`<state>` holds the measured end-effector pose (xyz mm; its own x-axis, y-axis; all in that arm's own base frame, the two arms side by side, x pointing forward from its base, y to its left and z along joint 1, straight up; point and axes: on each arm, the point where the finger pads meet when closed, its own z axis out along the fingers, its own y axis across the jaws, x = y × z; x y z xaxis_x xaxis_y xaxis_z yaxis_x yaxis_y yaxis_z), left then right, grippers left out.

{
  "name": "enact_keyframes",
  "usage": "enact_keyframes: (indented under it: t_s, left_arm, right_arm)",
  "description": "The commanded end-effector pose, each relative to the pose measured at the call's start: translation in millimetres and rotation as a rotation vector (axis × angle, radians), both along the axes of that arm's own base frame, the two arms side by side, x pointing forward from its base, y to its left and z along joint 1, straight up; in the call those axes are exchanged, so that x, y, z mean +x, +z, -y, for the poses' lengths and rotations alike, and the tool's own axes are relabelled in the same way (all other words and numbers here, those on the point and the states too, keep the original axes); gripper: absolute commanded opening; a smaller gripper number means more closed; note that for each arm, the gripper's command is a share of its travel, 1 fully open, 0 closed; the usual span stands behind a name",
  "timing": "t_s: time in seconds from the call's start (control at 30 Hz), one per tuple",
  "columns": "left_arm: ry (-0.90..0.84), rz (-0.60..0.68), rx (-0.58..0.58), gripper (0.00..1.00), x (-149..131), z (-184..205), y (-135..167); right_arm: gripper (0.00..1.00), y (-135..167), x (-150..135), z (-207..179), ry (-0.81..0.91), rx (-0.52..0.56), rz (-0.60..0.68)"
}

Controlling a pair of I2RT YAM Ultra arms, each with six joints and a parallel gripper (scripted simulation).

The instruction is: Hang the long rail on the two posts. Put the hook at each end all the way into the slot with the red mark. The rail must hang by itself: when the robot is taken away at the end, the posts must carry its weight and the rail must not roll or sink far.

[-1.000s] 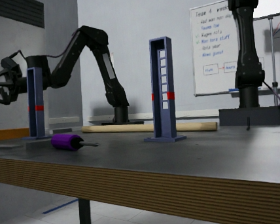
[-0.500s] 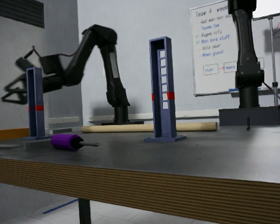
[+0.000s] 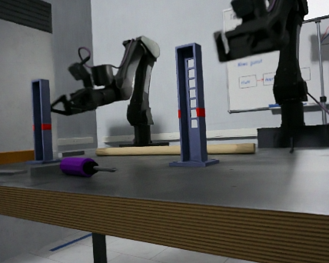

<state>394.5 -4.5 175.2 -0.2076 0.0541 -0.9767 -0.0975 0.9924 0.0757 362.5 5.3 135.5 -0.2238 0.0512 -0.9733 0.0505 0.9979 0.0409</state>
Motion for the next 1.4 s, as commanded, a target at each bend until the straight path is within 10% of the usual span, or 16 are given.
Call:
enact_keyframes:
  t_s: [0.0, 1.03, 1.2, 1.37]
  left_arm:
    - [0.09, 0.086, -0.112, 1.0, -7, 14, -10]
    - [0.015, 0.018, -0.163, 1.0, -20, 66, -58]
    - [0.015, 0.018, -0.163, 1.0, -20, 66, -58]
    - [0.008, -0.023, -0.127, 0.66, -21, 66, -68]
  right_arm:
    - [1.0, 8, -17, -19, 0.057, -0.034, 0.04]
    - [1.0, 5, -22, -26, 0.078, -0.028, 0.038]
    - [0.48, -20, -22, -33, 0.137, -0.13, -0.087]
    - [0.48, -40, -19, -41, 0.205, -0.237, -0.209]
